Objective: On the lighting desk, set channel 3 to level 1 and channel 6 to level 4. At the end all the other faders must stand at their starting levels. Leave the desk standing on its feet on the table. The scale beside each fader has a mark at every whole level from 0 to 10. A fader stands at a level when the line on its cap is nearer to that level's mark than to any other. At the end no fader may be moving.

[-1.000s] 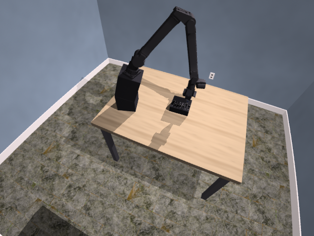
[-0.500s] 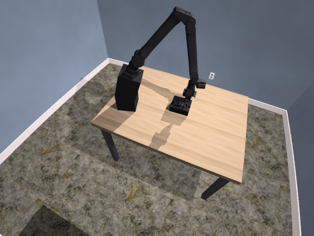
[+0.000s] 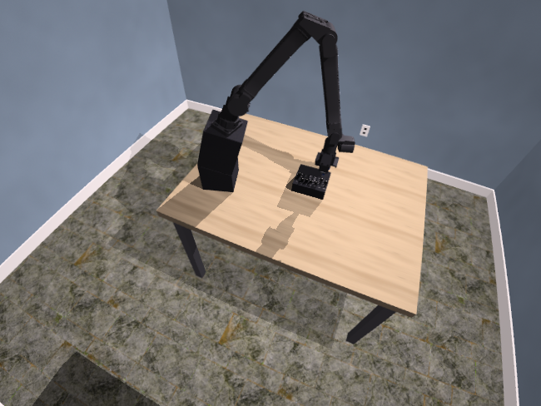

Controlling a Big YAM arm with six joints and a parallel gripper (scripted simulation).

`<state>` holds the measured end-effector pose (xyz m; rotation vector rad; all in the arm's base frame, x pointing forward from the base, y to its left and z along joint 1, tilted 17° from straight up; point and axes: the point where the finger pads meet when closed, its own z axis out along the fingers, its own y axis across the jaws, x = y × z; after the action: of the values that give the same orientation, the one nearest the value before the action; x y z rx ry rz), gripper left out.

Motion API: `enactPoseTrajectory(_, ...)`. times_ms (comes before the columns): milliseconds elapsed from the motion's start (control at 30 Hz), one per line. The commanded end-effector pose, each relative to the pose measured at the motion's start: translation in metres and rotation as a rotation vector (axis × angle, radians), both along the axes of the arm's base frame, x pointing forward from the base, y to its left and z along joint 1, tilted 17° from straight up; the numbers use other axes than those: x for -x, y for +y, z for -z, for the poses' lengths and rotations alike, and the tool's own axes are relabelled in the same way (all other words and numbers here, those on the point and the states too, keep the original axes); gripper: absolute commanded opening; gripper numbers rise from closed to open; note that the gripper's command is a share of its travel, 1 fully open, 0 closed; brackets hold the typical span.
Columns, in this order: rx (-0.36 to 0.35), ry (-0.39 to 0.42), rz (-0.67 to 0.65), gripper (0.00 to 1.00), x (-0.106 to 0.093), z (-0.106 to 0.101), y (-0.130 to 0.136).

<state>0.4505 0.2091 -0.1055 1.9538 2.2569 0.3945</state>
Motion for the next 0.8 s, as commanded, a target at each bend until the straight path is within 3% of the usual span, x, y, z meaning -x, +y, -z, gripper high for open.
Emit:
enactPoseTrajectory(0, -0.006, -0.010, 0.019, 0.00, -0.0077, 0.0020, 0.0016)
enactPoseTrajectory(767, -0.006, -0.010, 0.007, 0.00, -0.0065, 0.0008, 0.0094)
